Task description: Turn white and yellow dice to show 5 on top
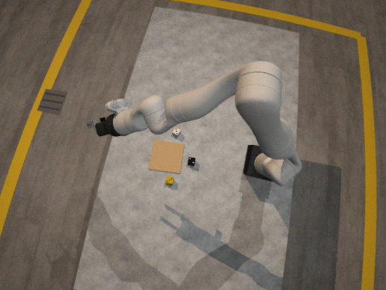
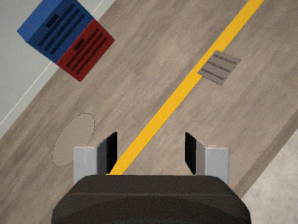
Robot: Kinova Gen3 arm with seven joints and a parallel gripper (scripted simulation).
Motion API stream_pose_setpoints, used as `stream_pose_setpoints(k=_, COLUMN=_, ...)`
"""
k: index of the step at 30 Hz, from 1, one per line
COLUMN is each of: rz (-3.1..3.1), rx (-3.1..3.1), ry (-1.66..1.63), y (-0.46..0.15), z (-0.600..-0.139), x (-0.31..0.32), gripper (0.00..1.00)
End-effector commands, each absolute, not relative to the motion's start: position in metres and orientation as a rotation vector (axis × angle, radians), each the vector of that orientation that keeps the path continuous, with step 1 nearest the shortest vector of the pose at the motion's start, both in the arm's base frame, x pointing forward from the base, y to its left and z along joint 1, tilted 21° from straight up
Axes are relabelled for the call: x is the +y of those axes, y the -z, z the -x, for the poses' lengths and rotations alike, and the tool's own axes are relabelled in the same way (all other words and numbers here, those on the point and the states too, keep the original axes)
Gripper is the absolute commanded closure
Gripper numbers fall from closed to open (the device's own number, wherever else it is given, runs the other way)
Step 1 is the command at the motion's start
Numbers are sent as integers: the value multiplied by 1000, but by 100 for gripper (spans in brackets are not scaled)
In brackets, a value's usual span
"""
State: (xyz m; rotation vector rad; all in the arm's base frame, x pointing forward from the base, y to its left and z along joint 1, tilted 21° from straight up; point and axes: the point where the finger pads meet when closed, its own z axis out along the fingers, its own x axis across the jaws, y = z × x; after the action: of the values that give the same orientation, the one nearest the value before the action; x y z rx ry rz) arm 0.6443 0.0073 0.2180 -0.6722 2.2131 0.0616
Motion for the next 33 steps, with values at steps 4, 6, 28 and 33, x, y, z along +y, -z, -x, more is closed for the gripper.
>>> stream_pose_setpoints(k=4, rz=669, rx=2214, ry=-61, y=-219, z=-645, x=6, gripper=0)
stream_pose_setpoints(k=6, rz=653, rx=2227, ry=-65, y=-215, z=-644, x=4, gripper=0)
stream_pose_setpoints(k=28, rz=-210, rx=2752, ry=-294, y=-70, z=-547, x=-82, gripper=0)
stream_pose_setpoints(k=33, rz=-486, rx=2861, ry=-368, y=-39, z=-506, x=-87, gripper=0)
